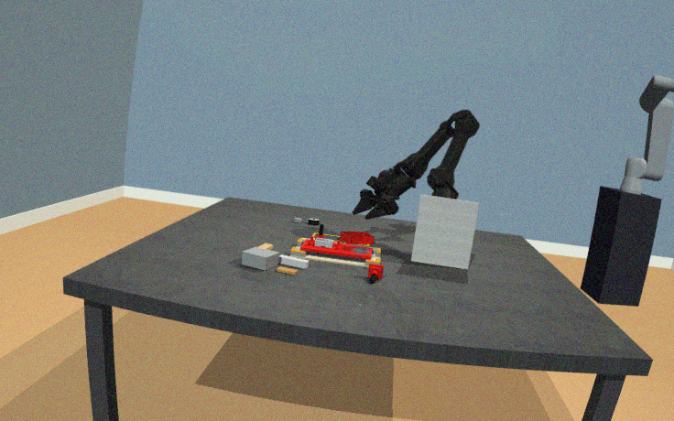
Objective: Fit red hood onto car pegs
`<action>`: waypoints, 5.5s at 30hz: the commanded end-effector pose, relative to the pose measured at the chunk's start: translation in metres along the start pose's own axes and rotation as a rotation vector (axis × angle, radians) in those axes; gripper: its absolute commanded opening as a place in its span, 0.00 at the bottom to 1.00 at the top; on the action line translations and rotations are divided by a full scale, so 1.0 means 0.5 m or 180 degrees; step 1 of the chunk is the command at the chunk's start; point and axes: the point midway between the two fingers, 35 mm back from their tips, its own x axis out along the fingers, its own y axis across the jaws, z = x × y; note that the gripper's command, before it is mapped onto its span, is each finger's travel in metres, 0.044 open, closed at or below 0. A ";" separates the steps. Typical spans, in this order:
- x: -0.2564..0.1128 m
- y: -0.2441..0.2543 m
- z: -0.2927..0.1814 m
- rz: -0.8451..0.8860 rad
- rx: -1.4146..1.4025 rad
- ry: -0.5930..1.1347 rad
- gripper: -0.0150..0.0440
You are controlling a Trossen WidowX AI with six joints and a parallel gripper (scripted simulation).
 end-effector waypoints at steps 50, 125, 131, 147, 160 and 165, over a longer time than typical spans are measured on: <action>0.048 -0.012 -0.060 -0.0093 -0.0109 -0.0122 1.00; 0.082 -0.015 -0.114 -0.0116 -0.0105 -0.0103 0.63; 0.064 -0.019 -0.088 -0.0112 -0.0107 -0.0102 0.36; 0.001 -0.012 -0.005 -0.0119 -0.0105 -0.0111 0.25; -0.001 -0.014 -0.001 -0.0110 0.0543 -0.0125 0.25; 0.000 -0.014 -0.002 -0.0099 0.1072 -0.0134 0.25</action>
